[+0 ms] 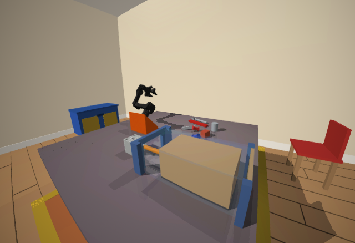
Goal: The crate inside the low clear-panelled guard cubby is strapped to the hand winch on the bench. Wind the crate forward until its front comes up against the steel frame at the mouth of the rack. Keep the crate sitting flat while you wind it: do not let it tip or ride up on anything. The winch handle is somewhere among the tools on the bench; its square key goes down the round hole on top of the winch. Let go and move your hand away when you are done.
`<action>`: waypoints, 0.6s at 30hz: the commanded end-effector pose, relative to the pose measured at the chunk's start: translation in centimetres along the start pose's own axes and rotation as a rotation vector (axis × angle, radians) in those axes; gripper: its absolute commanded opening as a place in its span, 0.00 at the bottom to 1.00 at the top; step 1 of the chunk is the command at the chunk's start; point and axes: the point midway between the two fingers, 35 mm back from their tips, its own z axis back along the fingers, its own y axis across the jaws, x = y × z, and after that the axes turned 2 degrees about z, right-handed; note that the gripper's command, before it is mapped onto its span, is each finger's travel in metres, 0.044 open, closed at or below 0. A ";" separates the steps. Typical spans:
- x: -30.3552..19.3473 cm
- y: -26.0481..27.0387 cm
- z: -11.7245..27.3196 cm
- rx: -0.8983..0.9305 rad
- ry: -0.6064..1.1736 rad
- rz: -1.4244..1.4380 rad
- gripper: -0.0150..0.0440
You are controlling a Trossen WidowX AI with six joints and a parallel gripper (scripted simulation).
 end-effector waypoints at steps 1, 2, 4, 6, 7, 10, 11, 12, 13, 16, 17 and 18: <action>0.1 -0.1 0.0 -0.002 -0.003 0.002 0.98; 0.5 -0.6 -0.1 -0.009 -0.011 0.007 1.00; 2.0 -2.2 -0.4 -0.035 -0.042 0.023 1.00; 3.6 -4.8 -0.3 -0.047 -0.058 -0.002 1.00; 4.4 -6.1 -0.2 -0.051 -0.063 -0.020 1.00; 6.1 -10.1 0.0 -0.063 -0.072 -0.072 1.00; 6.5 -10.5 0.1 -0.073 -0.088 -0.060 1.00; 7.1 -11.0 0.2 -0.088 -0.111 -0.042 1.00; 7.8 -12.1 0.3 -0.102 -0.130 -0.036 1.00; 8.9 -17.5 0.3 -0.126 -0.126 -0.104 1.00; 9.1 -19.4 0.2 -0.134 -0.122 -0.127 1.00; 9.3 -21.2 0.1 -0.142 -0.117 -0.150 1.00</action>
